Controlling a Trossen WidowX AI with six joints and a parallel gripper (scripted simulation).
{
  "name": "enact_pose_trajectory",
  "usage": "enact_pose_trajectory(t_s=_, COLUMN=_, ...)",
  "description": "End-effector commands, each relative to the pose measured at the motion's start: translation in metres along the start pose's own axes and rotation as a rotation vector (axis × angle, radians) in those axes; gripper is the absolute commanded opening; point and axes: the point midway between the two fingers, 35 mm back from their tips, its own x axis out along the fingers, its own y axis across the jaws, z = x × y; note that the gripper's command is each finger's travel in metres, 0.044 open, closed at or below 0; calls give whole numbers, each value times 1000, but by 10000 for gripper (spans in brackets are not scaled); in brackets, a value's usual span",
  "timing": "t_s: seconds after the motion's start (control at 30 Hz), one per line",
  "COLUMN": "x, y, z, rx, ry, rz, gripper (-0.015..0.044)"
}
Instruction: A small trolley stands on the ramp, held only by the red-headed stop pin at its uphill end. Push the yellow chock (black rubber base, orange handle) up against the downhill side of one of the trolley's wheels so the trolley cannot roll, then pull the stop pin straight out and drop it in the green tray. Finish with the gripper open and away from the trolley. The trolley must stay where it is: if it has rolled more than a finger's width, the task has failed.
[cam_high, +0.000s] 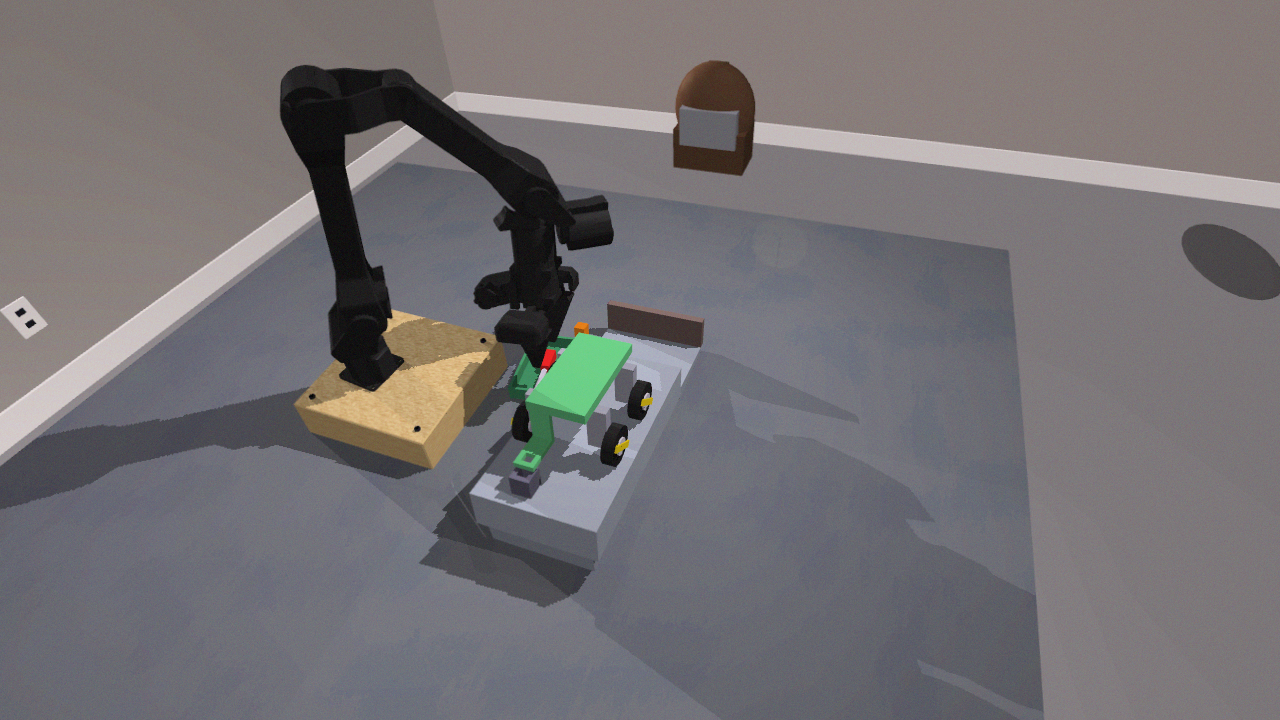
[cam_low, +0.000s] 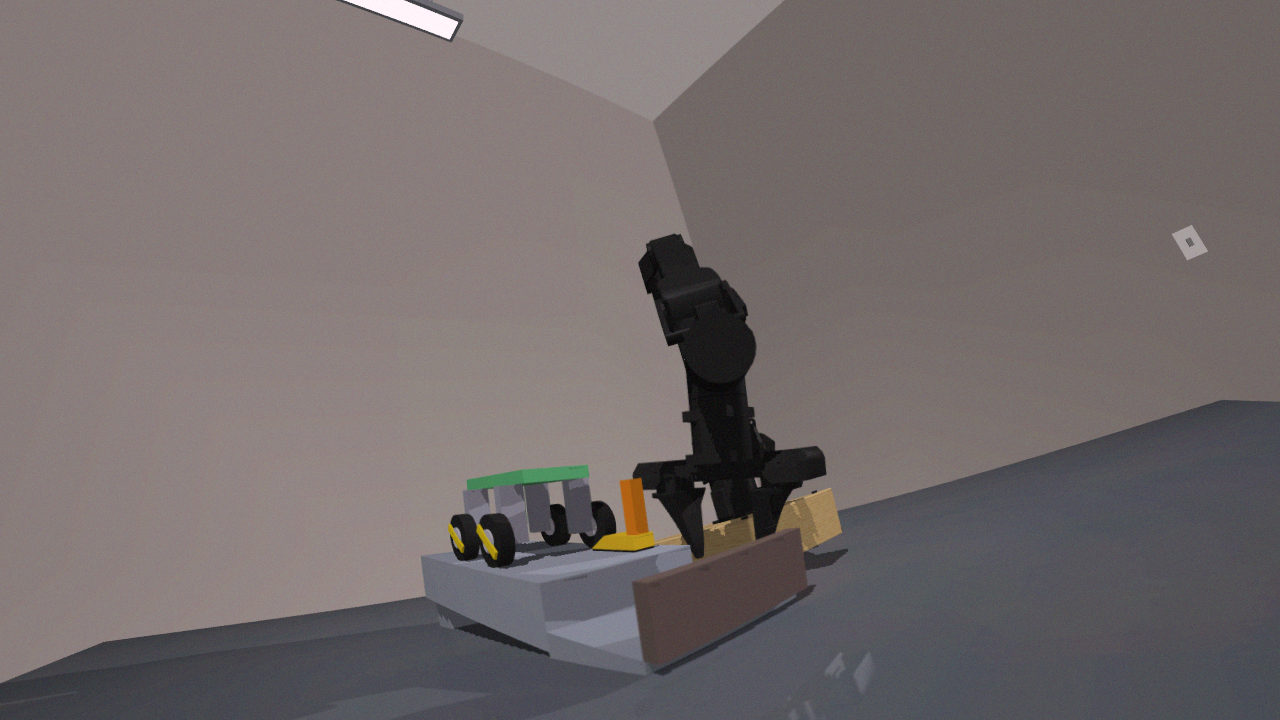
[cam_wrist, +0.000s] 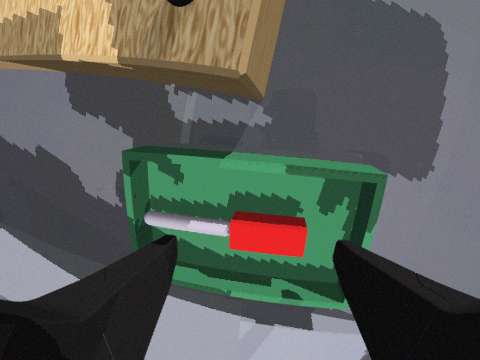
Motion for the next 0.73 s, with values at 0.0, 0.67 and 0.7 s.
enact_pose_trajectory(t_s=0.0, x=-14, y=2, z=-1, rx=5, ry=6, rz=-5, gripper=340)
enact_pose_trajectory(t_s=0.67, x=-71, y=12, z=0, rx=7, ry=6, rz=-6, gripper=440)
enact_pose_trajectory(t_s=0.7, x=-74, y=13, z=-1, rx=7, ry=6, rz=-6, gripper=440)
